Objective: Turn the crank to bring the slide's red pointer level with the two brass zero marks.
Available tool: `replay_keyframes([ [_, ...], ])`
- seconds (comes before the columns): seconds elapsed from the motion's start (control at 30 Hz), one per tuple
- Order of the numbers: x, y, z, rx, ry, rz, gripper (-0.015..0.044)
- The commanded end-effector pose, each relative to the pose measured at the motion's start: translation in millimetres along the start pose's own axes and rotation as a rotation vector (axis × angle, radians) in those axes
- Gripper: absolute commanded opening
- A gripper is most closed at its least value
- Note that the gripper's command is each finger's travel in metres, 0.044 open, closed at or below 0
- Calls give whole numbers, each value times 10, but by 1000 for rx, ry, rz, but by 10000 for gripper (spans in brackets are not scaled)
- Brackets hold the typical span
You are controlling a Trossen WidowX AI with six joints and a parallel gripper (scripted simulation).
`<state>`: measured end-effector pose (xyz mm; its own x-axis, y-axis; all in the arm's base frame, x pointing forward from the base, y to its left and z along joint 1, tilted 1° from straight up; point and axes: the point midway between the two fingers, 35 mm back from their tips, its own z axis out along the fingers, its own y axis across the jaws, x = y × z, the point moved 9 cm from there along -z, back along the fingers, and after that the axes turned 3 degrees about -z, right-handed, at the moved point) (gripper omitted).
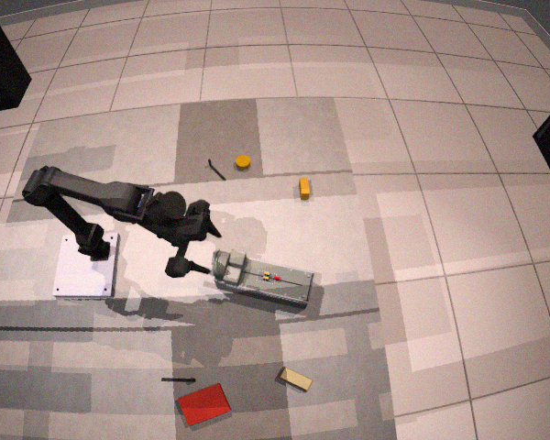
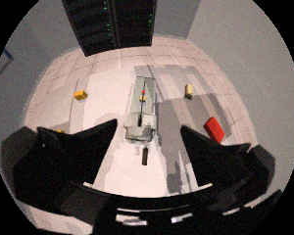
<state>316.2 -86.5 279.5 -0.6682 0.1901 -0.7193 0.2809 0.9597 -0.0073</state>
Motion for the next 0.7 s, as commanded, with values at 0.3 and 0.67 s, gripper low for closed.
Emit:
replay_keyframes([
  [0.3, -472, 13, 566, -39, 9, 41, 440],
  [0.67, -322, 20, 933, -46, 9, 48, 440],
])
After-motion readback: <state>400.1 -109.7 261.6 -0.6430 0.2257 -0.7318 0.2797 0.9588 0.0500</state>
